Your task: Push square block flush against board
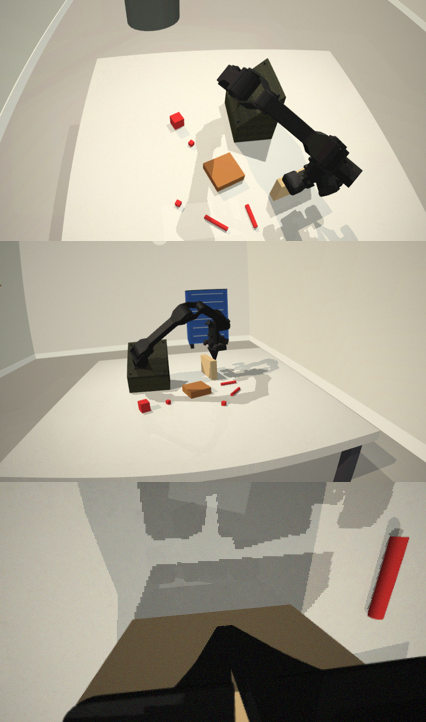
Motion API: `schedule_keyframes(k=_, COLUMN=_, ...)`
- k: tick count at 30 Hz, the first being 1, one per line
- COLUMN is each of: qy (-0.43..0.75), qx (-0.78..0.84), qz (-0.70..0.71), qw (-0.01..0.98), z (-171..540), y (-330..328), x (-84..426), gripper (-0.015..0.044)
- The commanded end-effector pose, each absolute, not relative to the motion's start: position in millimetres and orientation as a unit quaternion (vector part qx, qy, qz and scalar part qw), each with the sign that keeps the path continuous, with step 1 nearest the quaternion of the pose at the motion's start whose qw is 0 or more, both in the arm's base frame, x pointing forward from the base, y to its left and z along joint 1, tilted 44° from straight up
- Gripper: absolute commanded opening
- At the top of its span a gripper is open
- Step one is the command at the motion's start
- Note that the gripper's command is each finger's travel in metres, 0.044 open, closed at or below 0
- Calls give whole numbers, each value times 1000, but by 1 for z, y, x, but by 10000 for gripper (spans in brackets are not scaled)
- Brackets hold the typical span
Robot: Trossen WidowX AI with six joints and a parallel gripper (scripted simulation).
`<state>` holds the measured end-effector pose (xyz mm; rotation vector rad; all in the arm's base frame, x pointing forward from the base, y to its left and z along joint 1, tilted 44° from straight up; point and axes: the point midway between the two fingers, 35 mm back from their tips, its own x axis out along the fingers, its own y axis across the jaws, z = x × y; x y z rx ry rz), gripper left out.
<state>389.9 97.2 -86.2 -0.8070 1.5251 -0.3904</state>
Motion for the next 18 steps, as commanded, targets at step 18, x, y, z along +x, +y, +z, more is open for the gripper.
schedule_keyframes(k=18, qy=667, qx=-356, qz=-170, qw=632, z=-82, y=91, x=359, gripper=0)
